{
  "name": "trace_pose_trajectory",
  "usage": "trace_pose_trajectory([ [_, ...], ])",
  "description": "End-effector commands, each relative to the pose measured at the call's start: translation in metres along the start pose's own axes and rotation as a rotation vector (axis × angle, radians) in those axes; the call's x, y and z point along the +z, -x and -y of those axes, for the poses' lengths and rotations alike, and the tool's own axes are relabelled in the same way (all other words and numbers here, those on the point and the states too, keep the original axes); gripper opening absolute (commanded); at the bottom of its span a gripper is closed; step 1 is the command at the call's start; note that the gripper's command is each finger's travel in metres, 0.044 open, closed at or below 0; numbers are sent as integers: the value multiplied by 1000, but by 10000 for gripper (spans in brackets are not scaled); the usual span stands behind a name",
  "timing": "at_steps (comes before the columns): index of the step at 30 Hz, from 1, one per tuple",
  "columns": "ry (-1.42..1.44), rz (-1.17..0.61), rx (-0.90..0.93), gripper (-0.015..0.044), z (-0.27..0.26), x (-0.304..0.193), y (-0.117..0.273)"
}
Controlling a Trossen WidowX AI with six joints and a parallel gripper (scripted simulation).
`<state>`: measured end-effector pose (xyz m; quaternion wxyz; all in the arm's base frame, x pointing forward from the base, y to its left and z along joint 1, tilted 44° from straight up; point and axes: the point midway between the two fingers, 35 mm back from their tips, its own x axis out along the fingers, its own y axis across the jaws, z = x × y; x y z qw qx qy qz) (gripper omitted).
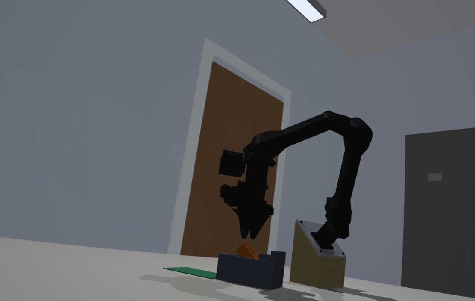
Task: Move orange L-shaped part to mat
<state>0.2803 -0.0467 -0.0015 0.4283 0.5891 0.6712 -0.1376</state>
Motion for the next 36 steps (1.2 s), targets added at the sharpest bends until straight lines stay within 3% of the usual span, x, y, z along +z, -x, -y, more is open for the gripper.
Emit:
trace_pose_trajectory([
  [1, -5, -7, 1, 280, 0, -1, -8],
  [26, -5, -10, 3, 280, 1, -2, -45],
  [32, 1, -3, 1, 122, 0, -2, -41],
  [36, 1, -3, 1, 96, 0, -2, -41],
])
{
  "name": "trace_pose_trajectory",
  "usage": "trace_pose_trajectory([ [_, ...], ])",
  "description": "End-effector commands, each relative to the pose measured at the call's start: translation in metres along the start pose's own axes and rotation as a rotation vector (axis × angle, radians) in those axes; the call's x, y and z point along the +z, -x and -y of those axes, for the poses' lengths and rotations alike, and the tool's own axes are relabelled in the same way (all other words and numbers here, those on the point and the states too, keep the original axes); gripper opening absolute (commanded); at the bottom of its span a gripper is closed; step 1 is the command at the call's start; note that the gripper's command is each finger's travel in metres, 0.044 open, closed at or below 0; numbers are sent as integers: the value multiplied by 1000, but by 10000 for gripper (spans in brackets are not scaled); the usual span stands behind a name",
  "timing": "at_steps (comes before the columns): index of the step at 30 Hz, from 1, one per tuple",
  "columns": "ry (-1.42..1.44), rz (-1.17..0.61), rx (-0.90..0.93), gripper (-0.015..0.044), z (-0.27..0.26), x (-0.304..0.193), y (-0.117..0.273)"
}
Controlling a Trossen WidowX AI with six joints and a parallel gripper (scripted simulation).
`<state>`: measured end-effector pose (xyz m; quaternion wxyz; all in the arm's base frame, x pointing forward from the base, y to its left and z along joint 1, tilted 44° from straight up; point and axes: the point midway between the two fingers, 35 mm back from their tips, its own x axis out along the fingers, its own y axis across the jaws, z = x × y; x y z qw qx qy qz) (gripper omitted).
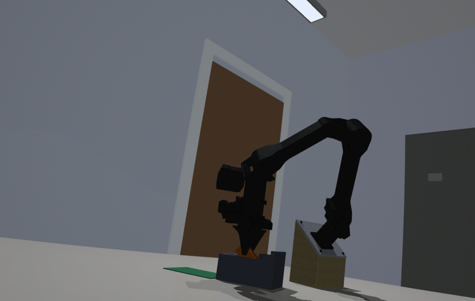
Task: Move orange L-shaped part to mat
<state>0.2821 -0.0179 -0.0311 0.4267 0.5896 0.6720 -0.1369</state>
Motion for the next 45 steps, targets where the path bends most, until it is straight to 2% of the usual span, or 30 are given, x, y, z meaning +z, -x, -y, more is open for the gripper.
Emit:
trace_pose_trajectory([
  [1, 2, 1, 1, 89, 0, 0, 1],
  [5, 2, 1, 1, 62, 0, 0, 1],
  [8, 2, 1, 1, 0, 0, 0, 1],
  [45, -4, -3, 1, 0, 0, 0, 48],
])
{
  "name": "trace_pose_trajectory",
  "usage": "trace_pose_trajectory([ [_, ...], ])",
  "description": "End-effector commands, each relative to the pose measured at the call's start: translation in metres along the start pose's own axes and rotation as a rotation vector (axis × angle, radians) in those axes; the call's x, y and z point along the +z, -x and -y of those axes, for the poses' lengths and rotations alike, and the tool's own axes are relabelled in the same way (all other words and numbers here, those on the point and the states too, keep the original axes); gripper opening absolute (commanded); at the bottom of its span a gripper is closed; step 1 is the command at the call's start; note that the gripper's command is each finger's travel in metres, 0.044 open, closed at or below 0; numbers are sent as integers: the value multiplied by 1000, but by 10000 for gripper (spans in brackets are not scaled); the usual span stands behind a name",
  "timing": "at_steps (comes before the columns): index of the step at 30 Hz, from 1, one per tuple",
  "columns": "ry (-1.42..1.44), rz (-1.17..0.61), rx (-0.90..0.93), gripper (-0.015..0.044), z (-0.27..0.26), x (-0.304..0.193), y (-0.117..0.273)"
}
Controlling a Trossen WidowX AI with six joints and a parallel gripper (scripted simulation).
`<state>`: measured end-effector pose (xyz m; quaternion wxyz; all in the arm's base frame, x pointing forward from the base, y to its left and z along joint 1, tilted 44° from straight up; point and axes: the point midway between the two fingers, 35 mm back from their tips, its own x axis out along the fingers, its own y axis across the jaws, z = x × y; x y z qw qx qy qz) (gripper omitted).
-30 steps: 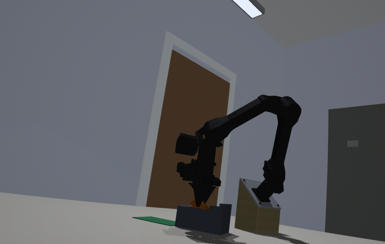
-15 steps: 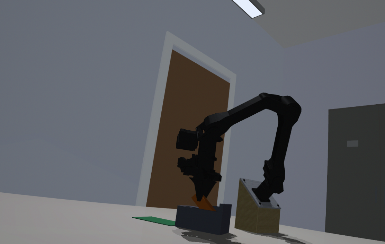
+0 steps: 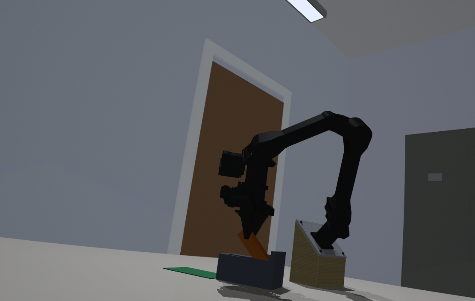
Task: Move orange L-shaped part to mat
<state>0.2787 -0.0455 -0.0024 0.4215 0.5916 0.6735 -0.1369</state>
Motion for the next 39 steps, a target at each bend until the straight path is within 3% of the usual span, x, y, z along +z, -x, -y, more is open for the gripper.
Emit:
trace_pose_trajectory([
  [1, 4, 6, 2, 0, -1, 0, 9],
  [26, 3, 7, 1, 0, -1, 0, 50],
  [39, 4, 8, 1, 0, 0, 17, 48],
])
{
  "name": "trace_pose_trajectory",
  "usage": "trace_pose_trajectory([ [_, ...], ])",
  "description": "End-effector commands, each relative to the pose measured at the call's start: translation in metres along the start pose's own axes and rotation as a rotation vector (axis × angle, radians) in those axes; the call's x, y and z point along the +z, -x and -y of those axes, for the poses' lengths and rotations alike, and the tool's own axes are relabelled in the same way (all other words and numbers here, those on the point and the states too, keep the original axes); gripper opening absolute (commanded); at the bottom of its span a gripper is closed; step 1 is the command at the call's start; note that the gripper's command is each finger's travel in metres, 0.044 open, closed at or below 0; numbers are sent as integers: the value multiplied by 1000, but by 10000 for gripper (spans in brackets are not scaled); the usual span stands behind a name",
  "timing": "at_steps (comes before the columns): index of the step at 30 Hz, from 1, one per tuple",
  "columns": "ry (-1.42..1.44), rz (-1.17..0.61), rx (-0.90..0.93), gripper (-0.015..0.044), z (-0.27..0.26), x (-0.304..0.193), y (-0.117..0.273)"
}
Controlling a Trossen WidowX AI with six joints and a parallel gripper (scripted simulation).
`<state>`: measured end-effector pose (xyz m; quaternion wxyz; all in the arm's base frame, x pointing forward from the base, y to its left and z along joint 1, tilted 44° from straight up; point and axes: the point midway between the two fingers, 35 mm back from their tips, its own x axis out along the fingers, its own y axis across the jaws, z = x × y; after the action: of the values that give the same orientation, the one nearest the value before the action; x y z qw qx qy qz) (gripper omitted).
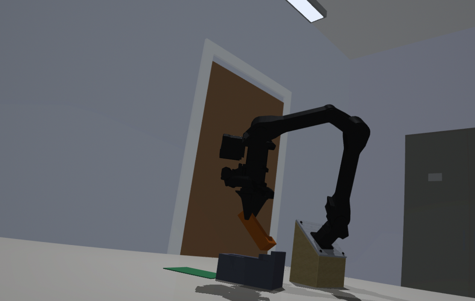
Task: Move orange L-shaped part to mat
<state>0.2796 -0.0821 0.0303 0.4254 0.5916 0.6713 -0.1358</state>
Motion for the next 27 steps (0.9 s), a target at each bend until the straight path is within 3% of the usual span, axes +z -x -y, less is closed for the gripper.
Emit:
trace_pose_trajectory([
  [1, -2, 2, -4, 0, 2, 15, -1],
  [27, 1, 10, -4, 0, 10, 120, 0],
])
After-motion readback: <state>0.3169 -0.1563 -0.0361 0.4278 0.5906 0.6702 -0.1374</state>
